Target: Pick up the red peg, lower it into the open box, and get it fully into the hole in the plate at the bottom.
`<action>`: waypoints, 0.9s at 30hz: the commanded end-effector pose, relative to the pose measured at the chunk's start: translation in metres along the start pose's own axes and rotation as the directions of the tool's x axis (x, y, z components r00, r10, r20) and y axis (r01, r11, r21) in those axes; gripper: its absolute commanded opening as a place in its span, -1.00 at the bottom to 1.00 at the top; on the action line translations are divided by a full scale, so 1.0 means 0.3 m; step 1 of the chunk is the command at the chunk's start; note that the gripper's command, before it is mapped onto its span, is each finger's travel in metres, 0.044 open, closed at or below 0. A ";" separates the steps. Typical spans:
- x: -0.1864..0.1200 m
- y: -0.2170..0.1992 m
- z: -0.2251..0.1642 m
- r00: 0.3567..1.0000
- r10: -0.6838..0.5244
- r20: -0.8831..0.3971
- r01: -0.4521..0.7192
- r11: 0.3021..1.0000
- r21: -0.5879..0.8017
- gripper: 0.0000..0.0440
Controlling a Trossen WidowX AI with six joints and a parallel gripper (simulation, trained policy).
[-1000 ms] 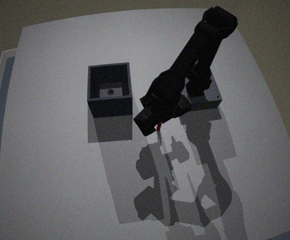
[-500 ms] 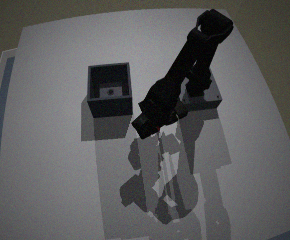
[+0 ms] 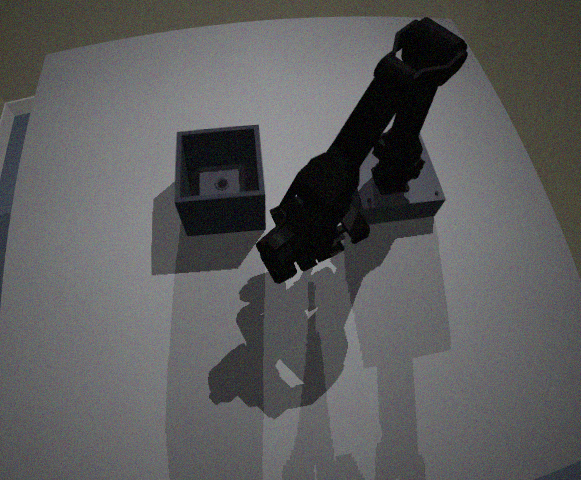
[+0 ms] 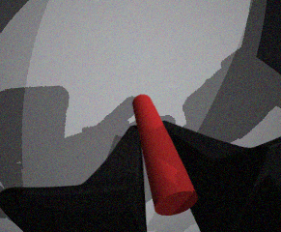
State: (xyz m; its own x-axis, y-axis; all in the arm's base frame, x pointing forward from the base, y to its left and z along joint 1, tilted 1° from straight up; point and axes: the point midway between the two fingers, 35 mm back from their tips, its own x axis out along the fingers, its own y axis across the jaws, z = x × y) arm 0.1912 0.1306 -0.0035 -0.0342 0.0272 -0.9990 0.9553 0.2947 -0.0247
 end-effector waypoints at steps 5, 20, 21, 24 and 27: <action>-0.075 0.049 -0.014 0.997 0.074 -0.037 -0.073 0.997 0.028 -1.00; -0.289 0.159 0.012 0.969 0.240 -0.059 -0.239 0.971 0.029 -1.00; -0.305 0.165 0.018 0.967 0.250 -0.056 -0.249 0.968 0.028 -1.00; -0.351 0.182 0.043 0.960 0.277 -0.044 -0.276 0.961 0.023 -1.00; -0.398 0.193 0.072 0.955 0.296 -0.031 -0.296 0.955 0.020 -1.00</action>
State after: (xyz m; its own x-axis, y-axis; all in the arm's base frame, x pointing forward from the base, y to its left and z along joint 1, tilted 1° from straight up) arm 0.2518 0.1290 0.1023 0.2165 0.1474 -0.9651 0.9350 0.2530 0.2484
